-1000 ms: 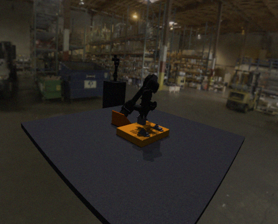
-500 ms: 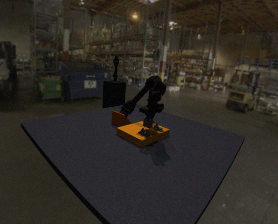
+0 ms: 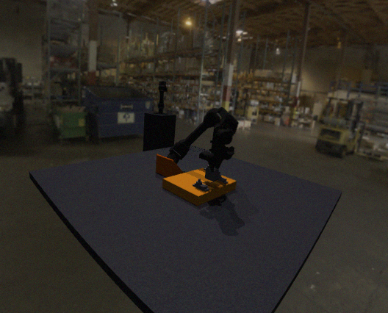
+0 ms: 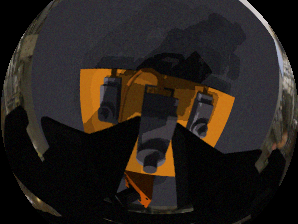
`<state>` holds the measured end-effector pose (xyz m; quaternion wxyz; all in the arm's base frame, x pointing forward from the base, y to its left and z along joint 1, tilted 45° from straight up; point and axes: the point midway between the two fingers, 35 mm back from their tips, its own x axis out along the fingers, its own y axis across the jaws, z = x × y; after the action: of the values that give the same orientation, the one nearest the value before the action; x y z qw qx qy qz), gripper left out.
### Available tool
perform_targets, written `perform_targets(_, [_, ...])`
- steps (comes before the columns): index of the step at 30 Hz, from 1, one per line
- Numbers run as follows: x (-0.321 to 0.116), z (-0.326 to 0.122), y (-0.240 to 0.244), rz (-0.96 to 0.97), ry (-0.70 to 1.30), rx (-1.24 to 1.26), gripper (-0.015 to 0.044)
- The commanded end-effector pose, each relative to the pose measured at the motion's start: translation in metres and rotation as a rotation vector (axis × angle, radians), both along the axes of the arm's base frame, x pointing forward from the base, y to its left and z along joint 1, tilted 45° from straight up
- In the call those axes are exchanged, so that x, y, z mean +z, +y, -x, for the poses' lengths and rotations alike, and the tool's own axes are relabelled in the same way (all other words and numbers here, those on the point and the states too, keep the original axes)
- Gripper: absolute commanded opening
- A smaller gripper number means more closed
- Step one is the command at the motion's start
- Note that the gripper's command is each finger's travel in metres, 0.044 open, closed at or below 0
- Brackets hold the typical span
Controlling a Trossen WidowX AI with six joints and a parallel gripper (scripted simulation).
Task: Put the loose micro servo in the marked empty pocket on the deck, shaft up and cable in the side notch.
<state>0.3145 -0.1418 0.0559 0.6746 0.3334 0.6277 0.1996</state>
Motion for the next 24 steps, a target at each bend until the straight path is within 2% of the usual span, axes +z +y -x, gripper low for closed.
perform_targets(1, [-0.002, -0.003, 0.001, 0.001, -0.006, -0.007, 0.0])
perform_targets(24, [-0.013, -0.005, 0.013, 0.001, -0.006, -0.007, 0.0])
